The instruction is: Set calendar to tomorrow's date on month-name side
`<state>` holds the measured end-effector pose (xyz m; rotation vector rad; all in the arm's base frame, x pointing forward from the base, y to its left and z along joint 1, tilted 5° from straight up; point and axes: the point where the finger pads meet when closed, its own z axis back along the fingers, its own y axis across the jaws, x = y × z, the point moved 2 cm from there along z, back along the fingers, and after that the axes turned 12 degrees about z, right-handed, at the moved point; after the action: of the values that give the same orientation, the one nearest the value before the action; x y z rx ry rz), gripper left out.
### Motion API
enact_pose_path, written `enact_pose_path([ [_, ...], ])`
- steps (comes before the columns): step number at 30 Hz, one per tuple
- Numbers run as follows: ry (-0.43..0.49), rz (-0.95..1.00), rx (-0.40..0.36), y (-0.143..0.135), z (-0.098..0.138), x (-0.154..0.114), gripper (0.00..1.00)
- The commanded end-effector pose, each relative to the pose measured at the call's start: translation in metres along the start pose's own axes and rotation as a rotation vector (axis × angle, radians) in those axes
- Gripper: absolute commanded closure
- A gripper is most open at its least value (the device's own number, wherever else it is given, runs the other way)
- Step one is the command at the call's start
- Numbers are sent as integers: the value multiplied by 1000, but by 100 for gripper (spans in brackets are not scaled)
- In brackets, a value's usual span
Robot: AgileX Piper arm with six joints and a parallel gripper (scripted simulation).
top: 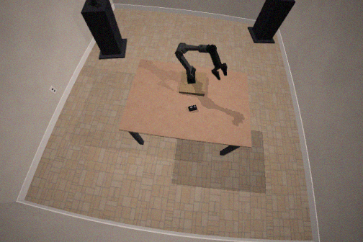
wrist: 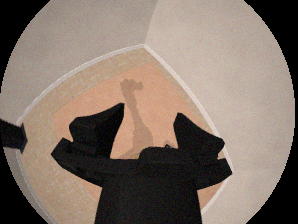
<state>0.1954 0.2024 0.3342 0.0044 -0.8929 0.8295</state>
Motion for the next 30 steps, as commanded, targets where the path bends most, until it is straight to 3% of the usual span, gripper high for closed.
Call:
enact_pose_path([
  [1, -1, 0, 0, 0, 0, 0, 0],
  [21, 30, 3, -10, -3, -7, -4, 0],
  [25, 166, -2, -52, -22, -36, -24, 0],
  [30, 476, -71, -81, -73, -91, -88, 0],
])
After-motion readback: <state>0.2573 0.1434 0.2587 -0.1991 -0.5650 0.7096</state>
